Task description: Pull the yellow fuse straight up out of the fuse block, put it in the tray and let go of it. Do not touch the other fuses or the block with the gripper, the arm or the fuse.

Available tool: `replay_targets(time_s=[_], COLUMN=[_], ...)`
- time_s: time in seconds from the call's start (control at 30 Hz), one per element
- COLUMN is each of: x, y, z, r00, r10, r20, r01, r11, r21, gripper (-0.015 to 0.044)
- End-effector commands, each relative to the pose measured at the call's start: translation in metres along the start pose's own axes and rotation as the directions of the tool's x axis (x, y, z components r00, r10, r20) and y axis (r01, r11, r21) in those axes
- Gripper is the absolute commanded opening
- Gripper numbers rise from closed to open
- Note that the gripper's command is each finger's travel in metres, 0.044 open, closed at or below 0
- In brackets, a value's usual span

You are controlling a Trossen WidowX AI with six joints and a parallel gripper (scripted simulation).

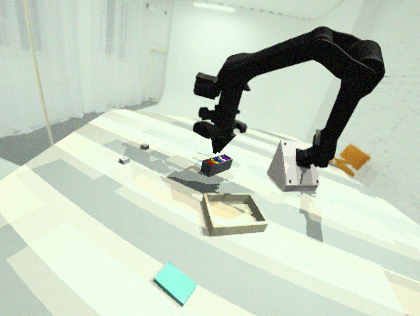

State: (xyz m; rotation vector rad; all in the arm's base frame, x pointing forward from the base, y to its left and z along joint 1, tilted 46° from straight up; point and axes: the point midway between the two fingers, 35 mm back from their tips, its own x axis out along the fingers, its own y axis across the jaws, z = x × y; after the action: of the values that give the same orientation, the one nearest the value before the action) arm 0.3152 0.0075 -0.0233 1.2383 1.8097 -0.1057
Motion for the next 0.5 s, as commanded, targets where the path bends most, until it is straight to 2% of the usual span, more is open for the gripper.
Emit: replay_targets(time_s=[0.0,0.47], x=[0.007,0.021], y=[-0.002,-0.002], z=[-0.001,-0.001], r00=[1.000,1.000], r10=[0.001,0.001], r20=[-0.011,-0.012], r01=[-0.001,-0.001], r11=[1.000,1.000], r21=[0.011,0.011], gripper=[0.0068,0.0068])
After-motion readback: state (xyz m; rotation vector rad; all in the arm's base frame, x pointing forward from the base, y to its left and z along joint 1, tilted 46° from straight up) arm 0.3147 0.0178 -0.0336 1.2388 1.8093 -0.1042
